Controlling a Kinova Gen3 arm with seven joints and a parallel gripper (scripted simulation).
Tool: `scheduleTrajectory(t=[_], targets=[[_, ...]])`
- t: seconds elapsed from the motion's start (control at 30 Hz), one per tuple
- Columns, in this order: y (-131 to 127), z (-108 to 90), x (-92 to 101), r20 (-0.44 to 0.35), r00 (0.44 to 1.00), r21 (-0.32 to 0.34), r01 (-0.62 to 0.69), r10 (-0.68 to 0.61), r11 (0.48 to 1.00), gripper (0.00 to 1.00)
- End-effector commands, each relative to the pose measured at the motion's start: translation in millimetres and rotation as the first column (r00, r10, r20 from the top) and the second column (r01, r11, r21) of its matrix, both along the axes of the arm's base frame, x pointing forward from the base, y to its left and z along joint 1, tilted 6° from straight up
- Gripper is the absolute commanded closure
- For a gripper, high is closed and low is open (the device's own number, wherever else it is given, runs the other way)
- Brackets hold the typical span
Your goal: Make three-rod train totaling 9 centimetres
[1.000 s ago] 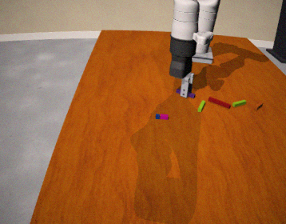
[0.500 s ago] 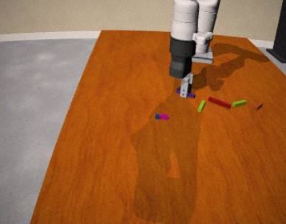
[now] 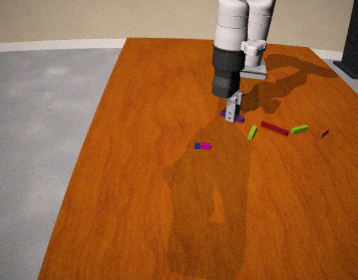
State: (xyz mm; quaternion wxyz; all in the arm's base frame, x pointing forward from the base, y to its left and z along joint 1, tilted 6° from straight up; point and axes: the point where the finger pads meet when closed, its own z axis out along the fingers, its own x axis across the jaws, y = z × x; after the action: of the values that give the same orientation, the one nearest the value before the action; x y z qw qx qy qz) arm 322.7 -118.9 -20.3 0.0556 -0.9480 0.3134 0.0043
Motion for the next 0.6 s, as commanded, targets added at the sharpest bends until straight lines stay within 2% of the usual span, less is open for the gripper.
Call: scheduleTrajectory(t=[0.0,0.27,0.3,0.57], targets=[[-0.3,0.4,0.4,0.001,1.0,-0.001,0.0,0.0,1.0,0.46],[-0.3,0.4,0.4,0.001,1.0,-0.001,0.0,0.0,1.0,0.46],[-0.3,0.4,0.4,0.001,1.0,-0.001,0.0,0.0,1.0,0.76],[-0.3,0.4,0.4,0.001,1.0,-0.001,0.0,0.0,1.0,0.76]])
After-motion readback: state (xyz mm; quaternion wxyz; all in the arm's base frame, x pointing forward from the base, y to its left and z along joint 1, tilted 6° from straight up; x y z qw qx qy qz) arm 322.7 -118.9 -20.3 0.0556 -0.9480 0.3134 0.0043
